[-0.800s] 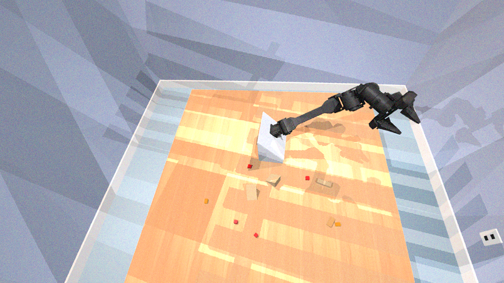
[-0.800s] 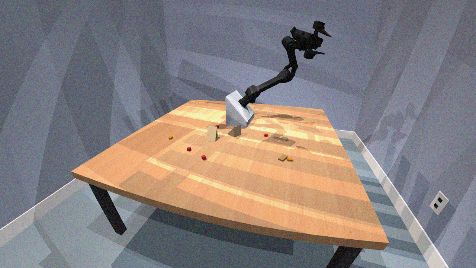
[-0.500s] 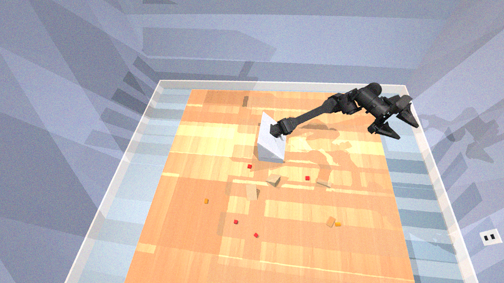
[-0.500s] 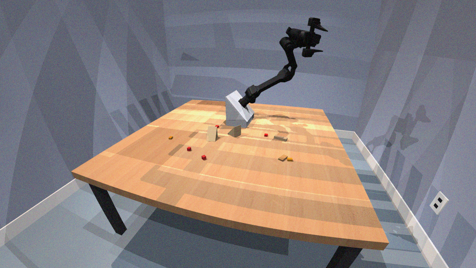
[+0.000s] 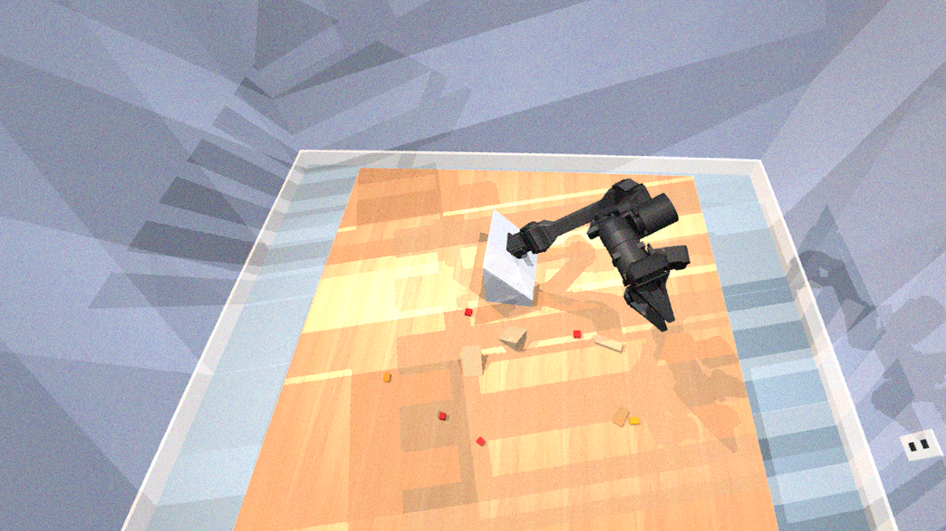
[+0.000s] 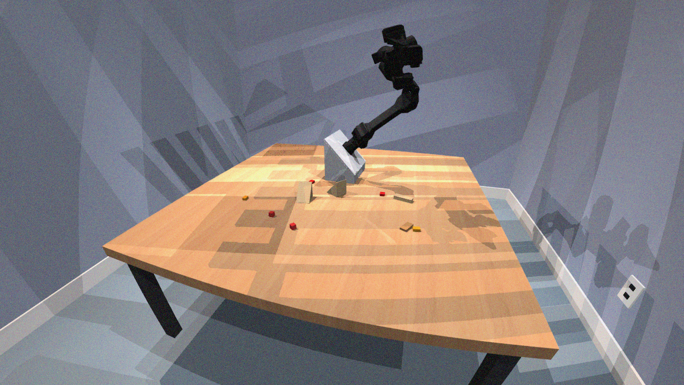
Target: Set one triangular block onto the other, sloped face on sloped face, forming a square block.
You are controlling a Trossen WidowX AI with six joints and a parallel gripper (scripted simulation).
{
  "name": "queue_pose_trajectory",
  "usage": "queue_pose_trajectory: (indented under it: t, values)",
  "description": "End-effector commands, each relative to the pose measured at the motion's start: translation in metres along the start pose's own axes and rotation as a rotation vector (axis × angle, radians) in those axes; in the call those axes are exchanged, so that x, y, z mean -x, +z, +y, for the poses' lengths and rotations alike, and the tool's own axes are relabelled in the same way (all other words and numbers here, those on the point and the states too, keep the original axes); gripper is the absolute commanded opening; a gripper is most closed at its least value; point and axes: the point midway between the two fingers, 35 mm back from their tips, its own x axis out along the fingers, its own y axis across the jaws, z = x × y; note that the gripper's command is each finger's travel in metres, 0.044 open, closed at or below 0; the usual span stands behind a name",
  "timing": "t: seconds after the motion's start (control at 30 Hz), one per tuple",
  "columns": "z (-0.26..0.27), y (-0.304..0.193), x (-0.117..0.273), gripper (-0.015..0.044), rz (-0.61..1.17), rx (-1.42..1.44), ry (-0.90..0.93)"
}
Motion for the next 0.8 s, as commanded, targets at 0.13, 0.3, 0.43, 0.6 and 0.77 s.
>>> queue_pose_trajectory:
  t: [0.13, 0.3, 0.43, 0.6, 0.77]
  values:
    - [0.037, -0.123, -0.006, 0.0440, 0.250, -0.096, 0.080]
    - [0.074, -0.184, 0.002, 0.0440, 0.407, -0.162, 0.166]
    - [0.110, -0.226, 0.016, 0.0440, 0.526, -0.214, 0.259]
    - [0.162, -0.267, 0.040, 0.0440, 0.661, -0.280, 0.409]
    - [0.217, -0.292, 0.071, 0.0440, 0.771, -0.352, 0.592]
